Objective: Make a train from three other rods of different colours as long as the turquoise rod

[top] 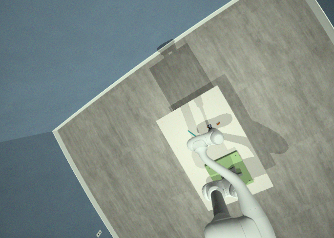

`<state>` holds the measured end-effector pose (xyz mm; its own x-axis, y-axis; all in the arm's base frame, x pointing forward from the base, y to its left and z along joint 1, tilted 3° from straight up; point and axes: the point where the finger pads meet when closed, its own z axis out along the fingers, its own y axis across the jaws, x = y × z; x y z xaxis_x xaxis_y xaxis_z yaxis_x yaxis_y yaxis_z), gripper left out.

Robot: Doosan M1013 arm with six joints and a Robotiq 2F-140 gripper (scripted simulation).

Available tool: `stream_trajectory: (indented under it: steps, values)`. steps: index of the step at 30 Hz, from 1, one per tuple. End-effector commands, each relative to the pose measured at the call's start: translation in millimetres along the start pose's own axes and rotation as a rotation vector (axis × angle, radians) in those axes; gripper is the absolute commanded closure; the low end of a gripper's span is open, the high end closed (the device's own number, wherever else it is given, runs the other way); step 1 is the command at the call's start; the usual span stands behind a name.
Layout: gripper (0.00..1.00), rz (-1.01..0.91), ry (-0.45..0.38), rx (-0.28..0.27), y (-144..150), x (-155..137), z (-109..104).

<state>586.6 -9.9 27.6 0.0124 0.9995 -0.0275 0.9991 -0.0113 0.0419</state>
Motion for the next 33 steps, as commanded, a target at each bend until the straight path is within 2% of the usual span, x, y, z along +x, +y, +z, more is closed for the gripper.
stream_trajectory:
  steps: [1,12,21,22,33]
  values:
    - [0.85,0.0,0.0,0.0,0,0,-11]
    - [0.85,0.0,0.0,0.0,0,0,-65]
    - [0.85,0.0,0.0,0.0,0,0,-74]
    - [0.0,0.0,0.0,0.0,0,0,-74]
    - [0.0,0.0,0.0,0.0,0,0,-74]
